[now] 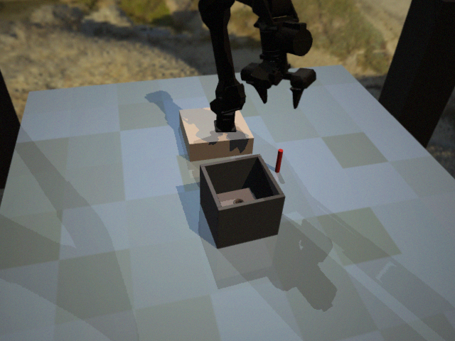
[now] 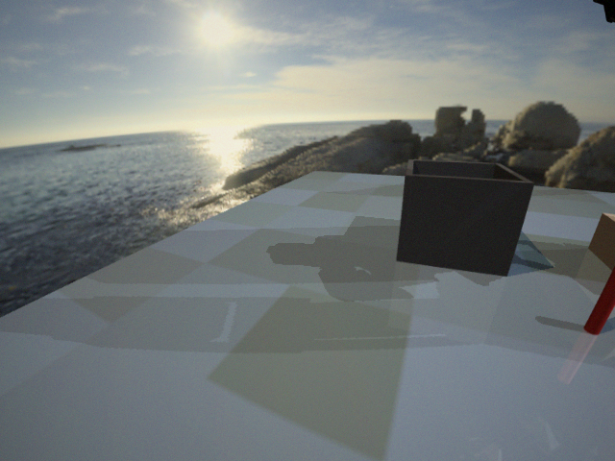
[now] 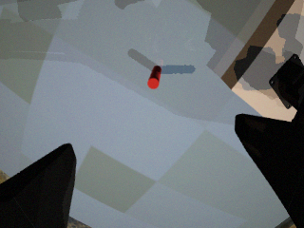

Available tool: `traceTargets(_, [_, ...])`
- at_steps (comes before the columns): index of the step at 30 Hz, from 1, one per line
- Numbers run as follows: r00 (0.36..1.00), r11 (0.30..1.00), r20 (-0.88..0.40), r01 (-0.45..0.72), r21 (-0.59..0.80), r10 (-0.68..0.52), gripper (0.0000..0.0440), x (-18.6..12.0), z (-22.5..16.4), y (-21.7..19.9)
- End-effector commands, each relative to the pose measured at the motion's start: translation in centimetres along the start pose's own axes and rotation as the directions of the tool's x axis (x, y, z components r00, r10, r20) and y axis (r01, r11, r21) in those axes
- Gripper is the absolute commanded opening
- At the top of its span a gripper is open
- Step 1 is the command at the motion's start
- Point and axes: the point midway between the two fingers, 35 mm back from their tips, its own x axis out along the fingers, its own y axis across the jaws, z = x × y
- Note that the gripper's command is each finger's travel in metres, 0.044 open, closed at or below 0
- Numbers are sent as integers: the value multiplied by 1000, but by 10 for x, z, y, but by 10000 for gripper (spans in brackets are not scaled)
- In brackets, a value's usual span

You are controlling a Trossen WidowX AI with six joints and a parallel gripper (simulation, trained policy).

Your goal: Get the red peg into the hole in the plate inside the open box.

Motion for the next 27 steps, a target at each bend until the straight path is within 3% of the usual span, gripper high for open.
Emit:
traceTargets(1, [998,996,-15,55,77,-54,432,13,-3,-3])
traceTargets(15, [978,927,-42,208,312,-205,432,58,-18,-10])
traceTargets(27, [957,878,-17,272,395,-289,439,94,-22,-17])
